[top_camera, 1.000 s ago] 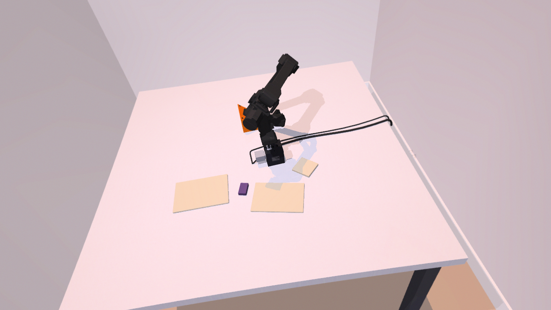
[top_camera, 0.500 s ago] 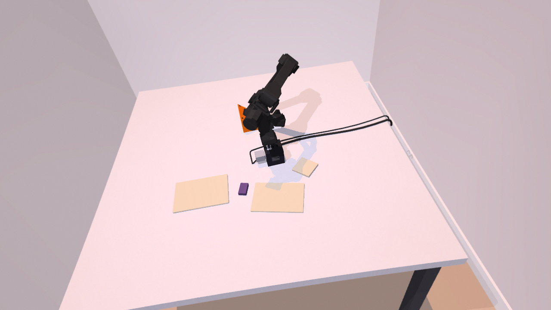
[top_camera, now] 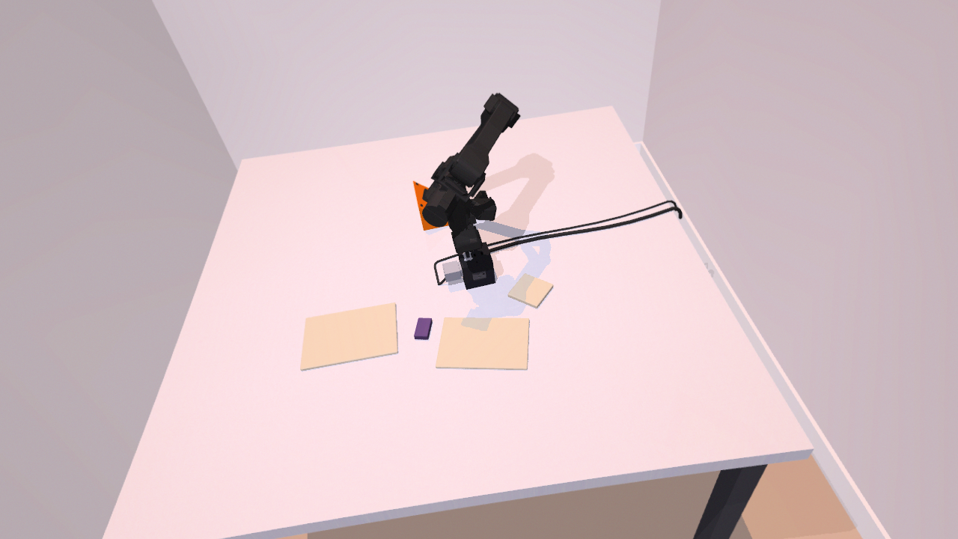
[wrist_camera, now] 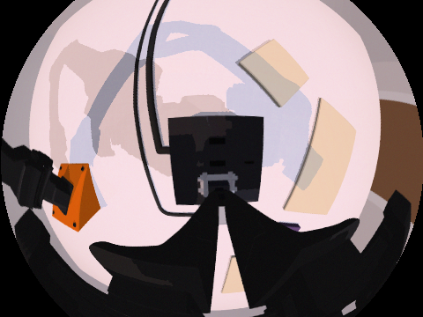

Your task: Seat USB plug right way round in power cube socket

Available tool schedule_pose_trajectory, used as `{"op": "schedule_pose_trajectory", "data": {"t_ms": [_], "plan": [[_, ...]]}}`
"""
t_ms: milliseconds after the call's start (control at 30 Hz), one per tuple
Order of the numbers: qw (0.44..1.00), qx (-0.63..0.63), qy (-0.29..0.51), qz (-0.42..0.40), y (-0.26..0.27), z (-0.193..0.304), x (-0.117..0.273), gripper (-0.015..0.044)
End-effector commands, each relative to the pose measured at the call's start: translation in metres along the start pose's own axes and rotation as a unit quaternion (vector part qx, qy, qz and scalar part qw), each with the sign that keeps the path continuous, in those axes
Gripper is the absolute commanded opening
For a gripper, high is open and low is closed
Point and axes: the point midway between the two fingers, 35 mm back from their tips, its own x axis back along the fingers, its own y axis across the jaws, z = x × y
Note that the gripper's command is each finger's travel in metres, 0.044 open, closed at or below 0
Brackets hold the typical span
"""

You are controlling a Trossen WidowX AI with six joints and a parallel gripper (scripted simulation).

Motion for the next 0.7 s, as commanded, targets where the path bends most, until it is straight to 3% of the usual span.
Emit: {"op": "schedule_pose_trajectory", "data": {"t_ms": [0, 567, 667], "plan": [[1.0, 0.001, -0.003, 0.0, -0.0005, -0.001, -0.0023, 0.0], [1.0, 0.001, -0.003, 0.0, -0.0005, -0.001, -0.0023, 0.0], [1.0, 0.0, 0.0, 0.0, 0.0, 0.0001, -0.0001, 0.0079]]}}
